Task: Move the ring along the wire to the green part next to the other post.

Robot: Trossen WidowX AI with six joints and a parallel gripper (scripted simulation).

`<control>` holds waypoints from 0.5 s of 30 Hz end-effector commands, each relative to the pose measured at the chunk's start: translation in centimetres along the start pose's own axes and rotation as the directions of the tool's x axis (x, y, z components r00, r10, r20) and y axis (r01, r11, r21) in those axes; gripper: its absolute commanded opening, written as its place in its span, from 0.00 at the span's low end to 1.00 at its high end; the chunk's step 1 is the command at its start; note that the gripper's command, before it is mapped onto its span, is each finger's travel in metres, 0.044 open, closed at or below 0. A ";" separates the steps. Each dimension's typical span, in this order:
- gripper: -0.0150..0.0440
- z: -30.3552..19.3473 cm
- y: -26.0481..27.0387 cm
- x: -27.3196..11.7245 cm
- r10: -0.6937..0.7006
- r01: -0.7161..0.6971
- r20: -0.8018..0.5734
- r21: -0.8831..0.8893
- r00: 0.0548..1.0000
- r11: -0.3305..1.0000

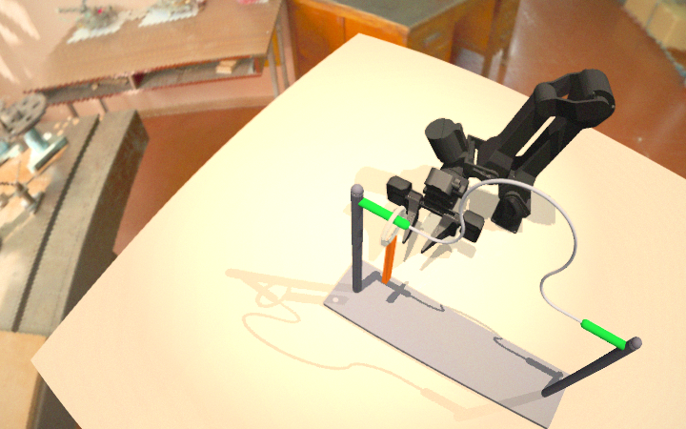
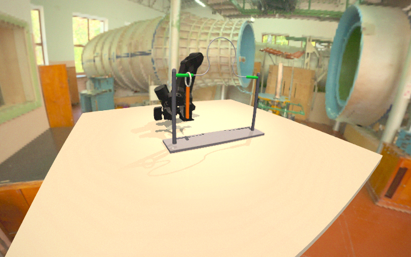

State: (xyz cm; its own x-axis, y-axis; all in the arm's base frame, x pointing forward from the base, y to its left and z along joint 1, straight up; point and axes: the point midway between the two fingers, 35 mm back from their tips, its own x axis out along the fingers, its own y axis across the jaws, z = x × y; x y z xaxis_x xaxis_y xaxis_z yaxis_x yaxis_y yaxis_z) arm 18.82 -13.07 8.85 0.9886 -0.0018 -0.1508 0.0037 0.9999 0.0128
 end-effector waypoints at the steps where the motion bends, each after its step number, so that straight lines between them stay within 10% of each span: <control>1: 0.53 -0.1 0.0 -0.5 -0.015 0.015 0.008 0.004 1.000 1.000; 15: 0.53 4.9 0.1 3.3 -0.022 0.023 0.071 -0.022 0.997 0.999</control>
State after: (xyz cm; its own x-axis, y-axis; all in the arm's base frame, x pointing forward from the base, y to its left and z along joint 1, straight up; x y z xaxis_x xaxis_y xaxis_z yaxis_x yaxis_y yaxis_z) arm 21.95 -13.04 11.88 0.9938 -0.0186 -0.1100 0.0179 0.9998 -0.0071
